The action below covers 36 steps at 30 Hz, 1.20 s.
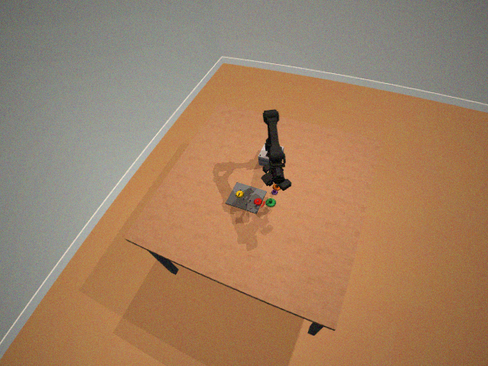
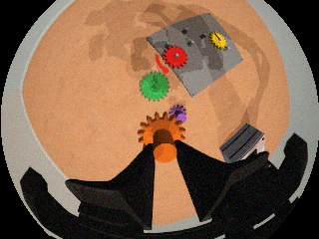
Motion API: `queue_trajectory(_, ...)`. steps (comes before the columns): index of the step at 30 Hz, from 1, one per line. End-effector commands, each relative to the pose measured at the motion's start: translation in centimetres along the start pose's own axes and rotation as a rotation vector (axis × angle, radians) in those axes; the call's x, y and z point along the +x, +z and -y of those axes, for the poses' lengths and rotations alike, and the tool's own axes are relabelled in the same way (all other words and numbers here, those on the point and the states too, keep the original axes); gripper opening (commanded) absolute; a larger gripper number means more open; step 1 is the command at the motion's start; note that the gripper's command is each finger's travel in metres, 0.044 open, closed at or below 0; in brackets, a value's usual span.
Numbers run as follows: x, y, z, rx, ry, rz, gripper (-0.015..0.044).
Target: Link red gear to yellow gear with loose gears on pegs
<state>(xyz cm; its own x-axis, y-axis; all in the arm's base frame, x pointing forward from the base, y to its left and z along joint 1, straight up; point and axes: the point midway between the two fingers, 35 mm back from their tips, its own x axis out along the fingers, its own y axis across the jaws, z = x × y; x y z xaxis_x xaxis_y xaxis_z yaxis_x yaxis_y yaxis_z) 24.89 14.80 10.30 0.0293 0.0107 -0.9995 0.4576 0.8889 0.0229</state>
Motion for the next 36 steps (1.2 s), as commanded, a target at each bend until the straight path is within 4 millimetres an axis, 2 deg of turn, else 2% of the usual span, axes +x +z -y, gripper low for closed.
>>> queue_trajectory(1,0.3,0.9,0.1,-0.005,0.006,-0.001,0.0000)
queue_trajectory(36,3.4,8.5,3.6,0.003,-0.001,0.010,0.0000)
